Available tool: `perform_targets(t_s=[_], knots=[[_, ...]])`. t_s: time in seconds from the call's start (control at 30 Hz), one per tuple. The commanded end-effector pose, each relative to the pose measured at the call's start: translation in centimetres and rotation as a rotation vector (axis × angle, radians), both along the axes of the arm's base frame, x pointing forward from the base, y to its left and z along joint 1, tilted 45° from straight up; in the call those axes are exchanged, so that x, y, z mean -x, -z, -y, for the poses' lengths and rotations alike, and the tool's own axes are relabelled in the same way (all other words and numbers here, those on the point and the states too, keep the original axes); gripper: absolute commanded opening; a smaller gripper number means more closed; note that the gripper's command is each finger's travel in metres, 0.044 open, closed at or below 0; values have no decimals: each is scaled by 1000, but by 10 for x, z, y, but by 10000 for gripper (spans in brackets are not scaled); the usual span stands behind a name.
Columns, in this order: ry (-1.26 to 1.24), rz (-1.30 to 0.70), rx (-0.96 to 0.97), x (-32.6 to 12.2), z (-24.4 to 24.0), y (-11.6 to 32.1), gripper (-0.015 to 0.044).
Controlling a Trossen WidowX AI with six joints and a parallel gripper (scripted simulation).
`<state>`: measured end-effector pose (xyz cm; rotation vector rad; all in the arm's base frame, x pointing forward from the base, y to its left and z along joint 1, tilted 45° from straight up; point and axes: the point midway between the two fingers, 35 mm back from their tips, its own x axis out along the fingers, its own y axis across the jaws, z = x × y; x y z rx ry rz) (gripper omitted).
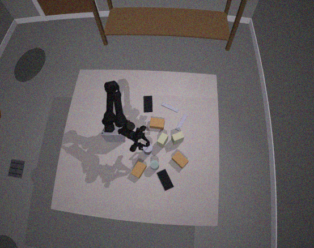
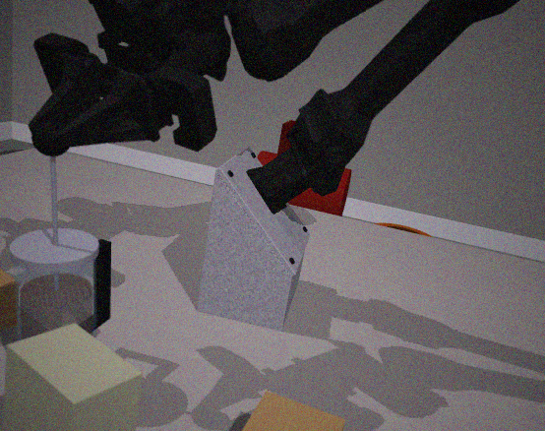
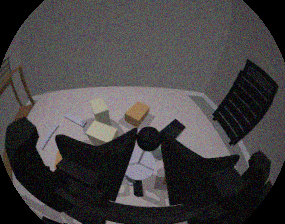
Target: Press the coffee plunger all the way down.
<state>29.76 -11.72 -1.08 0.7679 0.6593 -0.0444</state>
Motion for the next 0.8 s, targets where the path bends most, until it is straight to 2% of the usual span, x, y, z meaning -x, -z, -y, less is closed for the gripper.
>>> perform_targets(t_s=[0.0,0.77], knots=[[-10,-49,-34,8,-16,19,119],[-8,-44,-38,4,-42,46,119]])
